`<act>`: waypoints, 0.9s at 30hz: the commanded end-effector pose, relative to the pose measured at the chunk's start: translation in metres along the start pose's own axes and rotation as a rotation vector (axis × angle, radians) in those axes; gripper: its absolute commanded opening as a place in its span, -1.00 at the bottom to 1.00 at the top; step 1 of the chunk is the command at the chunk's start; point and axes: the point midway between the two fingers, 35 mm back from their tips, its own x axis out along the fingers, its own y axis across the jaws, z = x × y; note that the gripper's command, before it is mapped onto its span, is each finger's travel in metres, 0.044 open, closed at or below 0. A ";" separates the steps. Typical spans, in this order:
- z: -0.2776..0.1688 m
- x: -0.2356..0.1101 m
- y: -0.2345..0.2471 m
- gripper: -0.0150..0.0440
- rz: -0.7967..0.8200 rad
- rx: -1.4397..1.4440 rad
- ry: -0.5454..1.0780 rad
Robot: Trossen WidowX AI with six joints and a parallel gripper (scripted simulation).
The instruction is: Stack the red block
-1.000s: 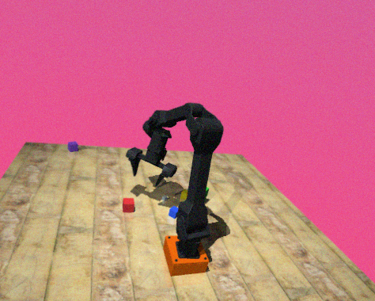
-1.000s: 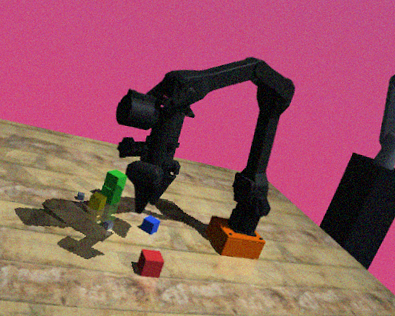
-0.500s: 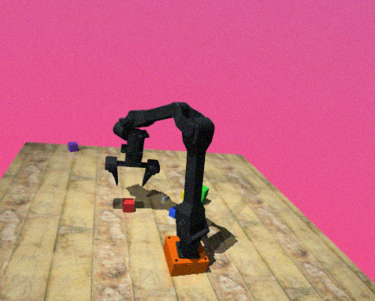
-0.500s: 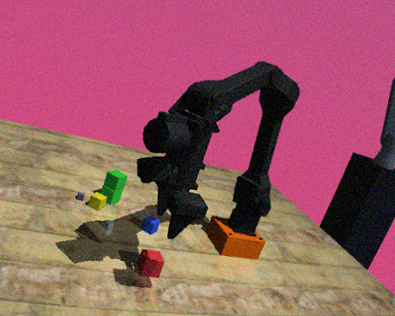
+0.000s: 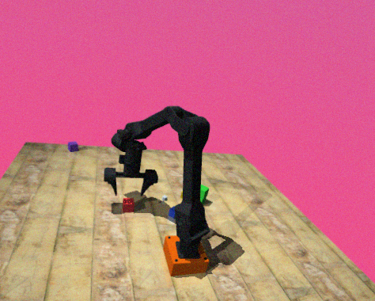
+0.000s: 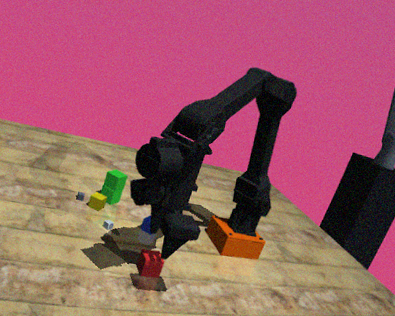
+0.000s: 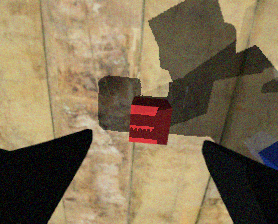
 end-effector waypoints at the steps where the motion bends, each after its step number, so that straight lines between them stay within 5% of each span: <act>1: 0.001 0.011 -0.002 1.00 -0.005 -0.007 -0.003; 27: 0.002 0.047 -0.002 1.00 -0.005 -0.007 -0.003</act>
